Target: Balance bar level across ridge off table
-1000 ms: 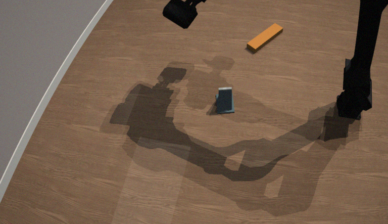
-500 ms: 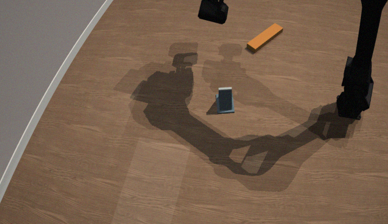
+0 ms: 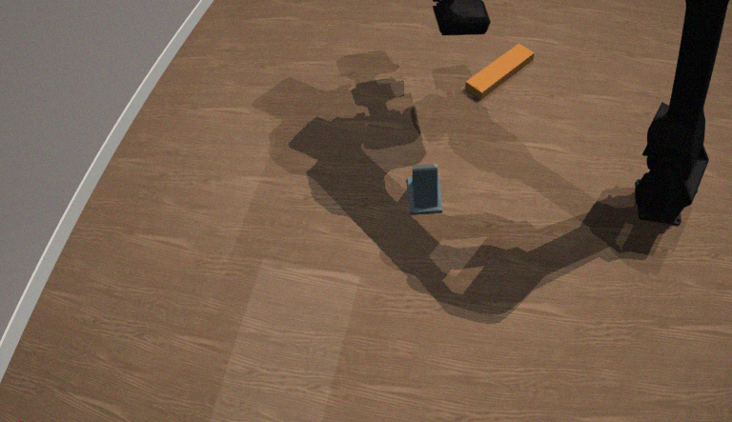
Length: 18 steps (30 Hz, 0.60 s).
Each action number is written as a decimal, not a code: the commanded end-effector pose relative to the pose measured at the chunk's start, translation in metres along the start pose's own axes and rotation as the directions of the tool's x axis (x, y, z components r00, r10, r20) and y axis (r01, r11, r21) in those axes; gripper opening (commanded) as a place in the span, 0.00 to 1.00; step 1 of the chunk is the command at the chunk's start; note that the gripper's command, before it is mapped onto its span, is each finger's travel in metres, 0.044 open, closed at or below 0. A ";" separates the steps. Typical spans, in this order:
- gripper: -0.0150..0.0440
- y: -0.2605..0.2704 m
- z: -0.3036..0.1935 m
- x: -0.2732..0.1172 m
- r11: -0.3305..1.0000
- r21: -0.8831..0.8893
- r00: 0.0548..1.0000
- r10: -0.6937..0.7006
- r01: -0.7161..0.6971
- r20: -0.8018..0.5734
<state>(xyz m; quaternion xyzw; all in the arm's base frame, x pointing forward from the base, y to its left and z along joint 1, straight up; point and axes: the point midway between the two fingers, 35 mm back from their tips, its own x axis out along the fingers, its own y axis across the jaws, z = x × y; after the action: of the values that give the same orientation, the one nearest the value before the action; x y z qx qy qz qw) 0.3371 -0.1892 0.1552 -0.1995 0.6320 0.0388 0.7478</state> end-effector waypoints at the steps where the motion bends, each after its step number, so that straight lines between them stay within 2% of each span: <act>1: 0.79 -0.001 -0.019 0.005 0.995 -0.096 0.999 0.035 -0.037 -0.024; 18: 0.79 -0.001 -0.088 0.017 0.893 -0.412 0.983 0.158 -0.182 -0.093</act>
<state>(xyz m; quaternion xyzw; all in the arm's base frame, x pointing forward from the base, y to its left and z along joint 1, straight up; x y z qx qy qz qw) 0.2722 -0.2214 0.1325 -0.2865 0.6499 0.1968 0.6758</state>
